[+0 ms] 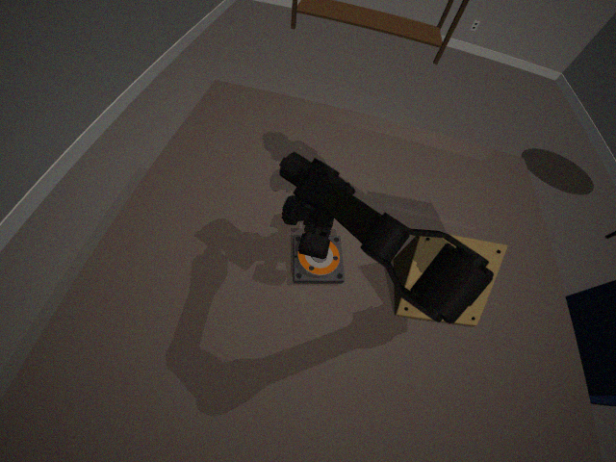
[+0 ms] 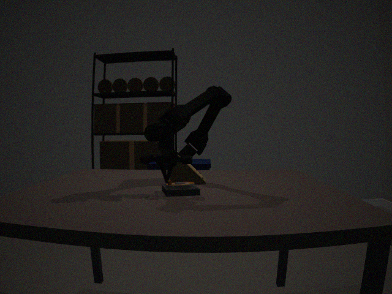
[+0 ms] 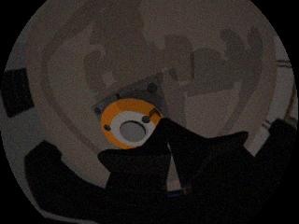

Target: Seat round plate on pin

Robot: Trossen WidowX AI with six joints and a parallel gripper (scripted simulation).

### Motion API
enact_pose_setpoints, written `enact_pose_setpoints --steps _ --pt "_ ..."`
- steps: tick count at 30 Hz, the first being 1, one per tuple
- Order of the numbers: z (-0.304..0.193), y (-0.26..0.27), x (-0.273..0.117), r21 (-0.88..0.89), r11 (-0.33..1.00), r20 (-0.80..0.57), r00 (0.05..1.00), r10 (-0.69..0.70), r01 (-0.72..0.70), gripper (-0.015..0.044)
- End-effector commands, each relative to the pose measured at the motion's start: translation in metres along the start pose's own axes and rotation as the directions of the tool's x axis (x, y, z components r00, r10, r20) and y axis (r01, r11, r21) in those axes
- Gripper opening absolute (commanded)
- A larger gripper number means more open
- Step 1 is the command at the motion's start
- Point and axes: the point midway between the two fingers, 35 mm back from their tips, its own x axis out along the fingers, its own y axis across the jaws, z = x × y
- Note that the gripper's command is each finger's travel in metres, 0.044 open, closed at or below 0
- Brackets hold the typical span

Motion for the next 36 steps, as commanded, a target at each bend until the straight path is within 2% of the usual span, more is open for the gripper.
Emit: enact_pose_setpoints --steps 1,36 --pt "0.007 0.003 -0.002 -0.001 1.000 0.007 1.000 0.003 -0.003 0.0000" --pt "0.032 0.044 -0.006 -0.002 1.000 0.007 1.000 0.005 -0.005 0.0000"
